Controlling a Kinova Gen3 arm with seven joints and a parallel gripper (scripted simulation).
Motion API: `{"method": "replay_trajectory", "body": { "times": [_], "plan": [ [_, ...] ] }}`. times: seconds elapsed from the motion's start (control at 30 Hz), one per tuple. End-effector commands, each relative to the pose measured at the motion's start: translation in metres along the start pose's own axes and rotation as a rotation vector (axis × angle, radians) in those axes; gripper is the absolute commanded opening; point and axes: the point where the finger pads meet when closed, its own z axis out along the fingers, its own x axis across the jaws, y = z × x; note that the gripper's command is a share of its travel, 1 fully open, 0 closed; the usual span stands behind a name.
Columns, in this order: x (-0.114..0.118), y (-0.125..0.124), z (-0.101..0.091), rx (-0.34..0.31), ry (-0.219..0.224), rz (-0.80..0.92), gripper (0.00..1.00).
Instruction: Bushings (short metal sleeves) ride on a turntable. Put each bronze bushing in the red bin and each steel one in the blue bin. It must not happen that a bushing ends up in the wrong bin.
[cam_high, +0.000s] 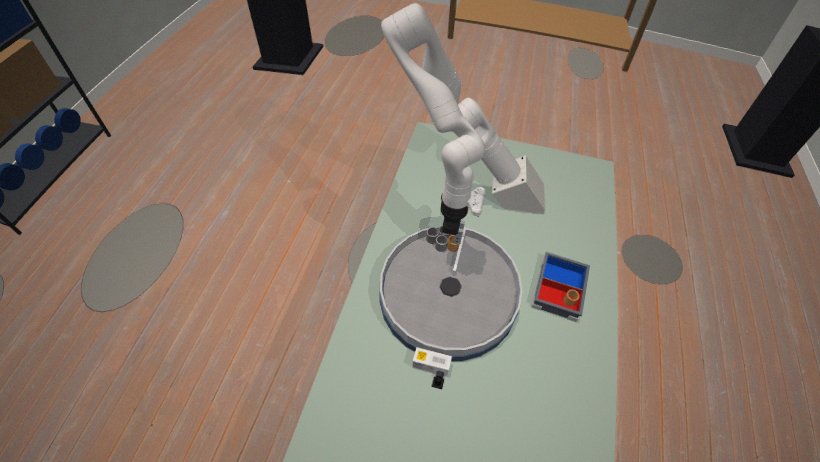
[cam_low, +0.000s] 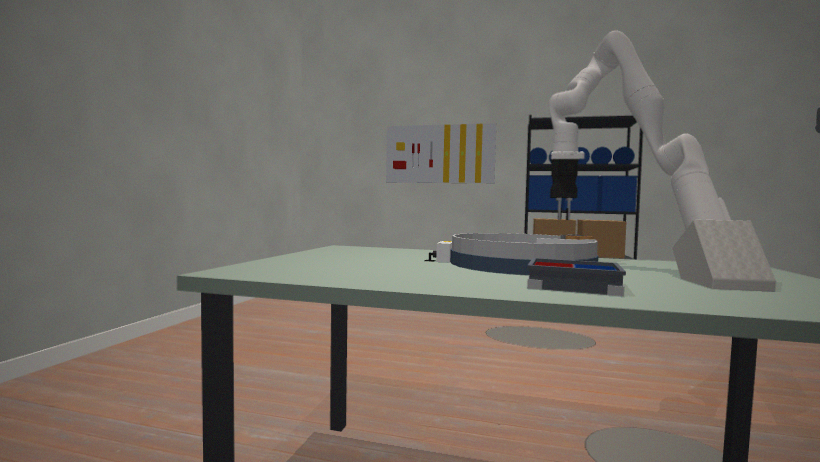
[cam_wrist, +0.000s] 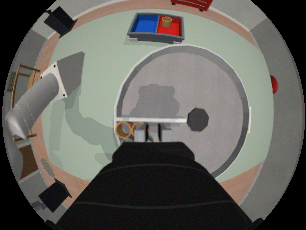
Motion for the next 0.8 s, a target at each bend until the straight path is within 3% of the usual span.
{"method": "replay_trajectory", "body": {
  "times": [0.0, 0.07, 0.47, 0.77],
  "plan": [
    [-0.003, 0.027, -0.003, 0.014, 0.005, 0.024, 0.45],
    [-0.006, 0.049, -0.002, 0.014, 0.005, 0.024, 0.45],
    [-0.006, 0.049, -0.002, 0.014, 0.005, 0.024, 0.45],
    [-0.006, 0.048, 0.016, 0.013, 0.004, 0.023, 0.45]
  ]
}}
